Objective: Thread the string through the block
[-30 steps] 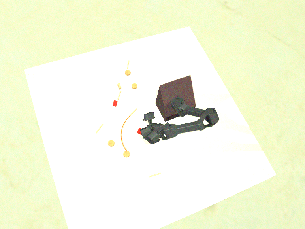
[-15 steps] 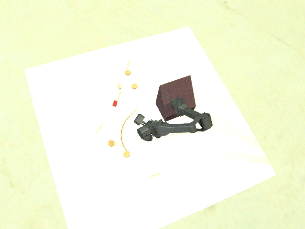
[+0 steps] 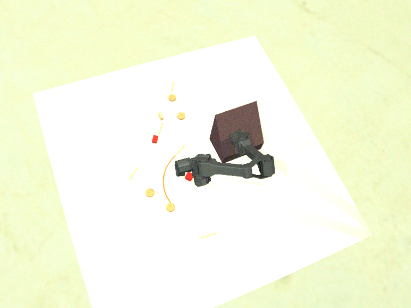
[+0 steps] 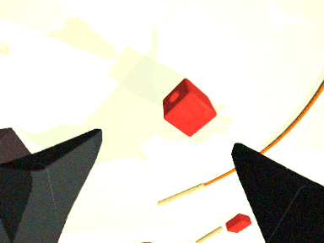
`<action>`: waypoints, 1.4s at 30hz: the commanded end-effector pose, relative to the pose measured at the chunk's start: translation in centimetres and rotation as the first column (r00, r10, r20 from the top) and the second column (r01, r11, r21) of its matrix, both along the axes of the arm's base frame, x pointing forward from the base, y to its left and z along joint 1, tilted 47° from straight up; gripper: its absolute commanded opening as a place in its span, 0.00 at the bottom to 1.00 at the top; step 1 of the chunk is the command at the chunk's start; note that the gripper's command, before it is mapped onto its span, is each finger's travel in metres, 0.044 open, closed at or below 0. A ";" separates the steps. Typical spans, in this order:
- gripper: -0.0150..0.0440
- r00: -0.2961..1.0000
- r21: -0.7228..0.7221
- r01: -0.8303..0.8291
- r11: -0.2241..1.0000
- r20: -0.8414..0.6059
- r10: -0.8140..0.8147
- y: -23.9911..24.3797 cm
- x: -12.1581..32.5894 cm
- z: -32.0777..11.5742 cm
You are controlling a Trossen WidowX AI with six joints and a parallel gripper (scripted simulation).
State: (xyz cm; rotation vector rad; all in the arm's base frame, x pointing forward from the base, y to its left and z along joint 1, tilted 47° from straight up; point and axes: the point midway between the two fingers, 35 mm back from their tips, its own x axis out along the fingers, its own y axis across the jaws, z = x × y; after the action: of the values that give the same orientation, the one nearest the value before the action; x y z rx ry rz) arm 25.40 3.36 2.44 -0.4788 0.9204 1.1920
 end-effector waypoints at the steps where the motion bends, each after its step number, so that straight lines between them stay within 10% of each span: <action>1: 1.00 0.882 0.072 -0.363 0.929 0.347 0.318 -1.1 1.8 0.1; 21: 1.00 0.884 0.069 -0.360 0.930 0.343 0.317 -1.1 1.6 0.2; 29: 0.66 0.884 0.069 -0.360 0.930 0.344 0.317 -1.1 1.7 0.1; 37: 0.66 0.884 0.069 -0.360 0.930 0.344 0.317 -1.1 1.7 0.1; 42: 0.44 0.884 0.069 -0.360 0.930 0.344 0.317 -1.1 1.7 0.1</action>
State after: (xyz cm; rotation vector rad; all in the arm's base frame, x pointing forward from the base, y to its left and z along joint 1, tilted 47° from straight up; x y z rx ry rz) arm 27.06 2.22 2.59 -0.7292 0.4763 1.4275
